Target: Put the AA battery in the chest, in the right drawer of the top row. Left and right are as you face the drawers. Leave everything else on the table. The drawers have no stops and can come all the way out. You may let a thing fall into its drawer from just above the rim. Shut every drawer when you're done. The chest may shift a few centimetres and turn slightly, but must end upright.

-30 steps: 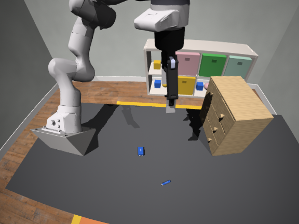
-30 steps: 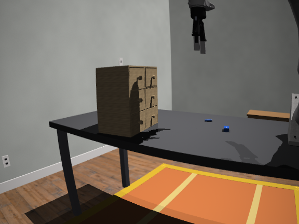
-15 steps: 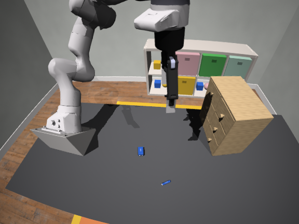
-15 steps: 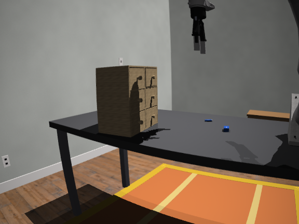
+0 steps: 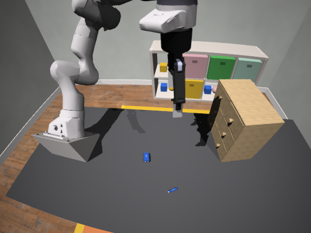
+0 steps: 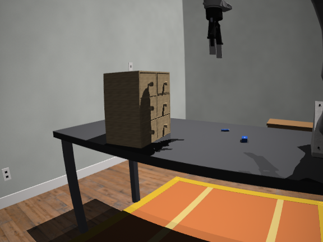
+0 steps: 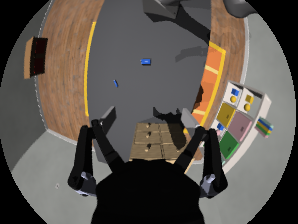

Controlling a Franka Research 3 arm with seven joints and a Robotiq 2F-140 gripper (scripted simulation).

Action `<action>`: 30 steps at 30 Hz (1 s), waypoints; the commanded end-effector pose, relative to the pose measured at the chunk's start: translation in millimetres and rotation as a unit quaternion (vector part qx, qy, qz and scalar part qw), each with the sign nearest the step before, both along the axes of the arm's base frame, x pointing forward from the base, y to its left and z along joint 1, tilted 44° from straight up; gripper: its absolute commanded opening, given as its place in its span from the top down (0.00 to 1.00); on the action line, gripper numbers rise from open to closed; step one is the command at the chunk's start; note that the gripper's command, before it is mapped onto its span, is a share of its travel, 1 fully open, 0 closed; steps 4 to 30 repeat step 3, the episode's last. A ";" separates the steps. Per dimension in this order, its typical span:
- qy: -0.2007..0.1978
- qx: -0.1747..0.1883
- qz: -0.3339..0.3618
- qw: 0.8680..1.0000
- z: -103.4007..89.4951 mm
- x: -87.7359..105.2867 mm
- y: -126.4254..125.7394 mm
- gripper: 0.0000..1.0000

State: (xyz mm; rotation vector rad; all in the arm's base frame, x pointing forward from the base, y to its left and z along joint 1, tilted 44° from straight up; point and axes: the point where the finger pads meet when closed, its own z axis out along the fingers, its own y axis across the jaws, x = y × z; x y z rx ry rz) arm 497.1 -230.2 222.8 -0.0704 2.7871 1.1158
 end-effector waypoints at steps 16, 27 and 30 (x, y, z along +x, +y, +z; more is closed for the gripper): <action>0.000 0.000 0.000 1.000 0.1 0.0 -0.1 0.00; 0.000 0.000 0.000 1.000 0.1 0.0 -0.1 0.00; 0.000 0.000 0.000 1.000 0.1 0.0 -0.1 0.00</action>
